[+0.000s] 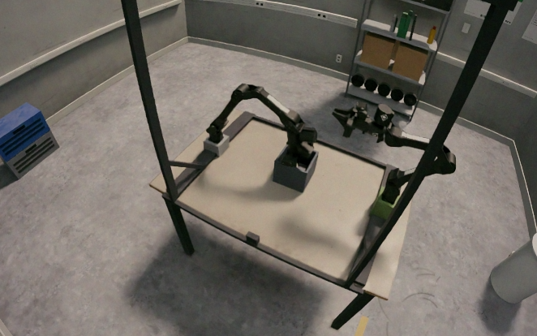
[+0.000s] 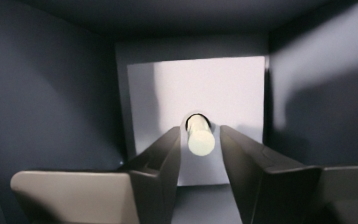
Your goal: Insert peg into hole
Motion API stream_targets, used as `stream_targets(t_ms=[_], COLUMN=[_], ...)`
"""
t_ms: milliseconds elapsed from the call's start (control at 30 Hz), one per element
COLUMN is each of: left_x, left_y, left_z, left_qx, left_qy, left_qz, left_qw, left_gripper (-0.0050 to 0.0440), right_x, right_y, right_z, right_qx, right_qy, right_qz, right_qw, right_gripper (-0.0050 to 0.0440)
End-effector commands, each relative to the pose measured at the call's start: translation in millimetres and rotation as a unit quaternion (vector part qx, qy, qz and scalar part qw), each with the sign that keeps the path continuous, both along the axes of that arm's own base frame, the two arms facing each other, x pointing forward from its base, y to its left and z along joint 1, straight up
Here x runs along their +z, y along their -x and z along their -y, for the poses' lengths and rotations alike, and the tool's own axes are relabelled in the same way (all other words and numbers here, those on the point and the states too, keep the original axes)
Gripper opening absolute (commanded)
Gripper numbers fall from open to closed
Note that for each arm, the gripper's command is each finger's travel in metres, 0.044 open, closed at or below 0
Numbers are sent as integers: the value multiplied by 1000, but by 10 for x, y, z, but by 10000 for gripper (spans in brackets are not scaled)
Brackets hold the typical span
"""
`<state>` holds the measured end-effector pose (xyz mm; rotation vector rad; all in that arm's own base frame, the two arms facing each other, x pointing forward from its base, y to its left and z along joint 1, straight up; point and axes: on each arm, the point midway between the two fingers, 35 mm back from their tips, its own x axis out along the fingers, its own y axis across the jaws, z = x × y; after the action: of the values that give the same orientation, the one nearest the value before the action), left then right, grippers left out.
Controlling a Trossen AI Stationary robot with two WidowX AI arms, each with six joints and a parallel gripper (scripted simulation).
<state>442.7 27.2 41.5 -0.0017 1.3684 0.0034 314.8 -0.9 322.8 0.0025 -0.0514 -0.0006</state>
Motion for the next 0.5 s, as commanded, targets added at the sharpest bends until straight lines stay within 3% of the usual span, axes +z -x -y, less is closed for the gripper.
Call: stream_targets(t_ms=[0, 367, 400, 467], left_x=[129, 129, 265, 299], left_y=[-57, -57, -75, -77], left_z=[-6, -6, -7, -7], left_qx=[-1, -1, -1, -1], left_qy=[0, 0, -1, -1], left_qz=[18, 18, 29, 30], left_qw=[1000, 1000, 1000, 1000], left_gripper=[117, 117, 117, 117], right_x=[86, 86, 86, 86], right_y=[24, 24, 24, 24], right_z=[-1, -1, -1, -1], right_qx=[1, 1, 1, 1], right_qy=[2, 2, 2, 2], right_qz=[12, 12, 12, 12], right_qw=[1000, 1000, 1000, 1000], right_gripper=[126, 126, 126, 126])
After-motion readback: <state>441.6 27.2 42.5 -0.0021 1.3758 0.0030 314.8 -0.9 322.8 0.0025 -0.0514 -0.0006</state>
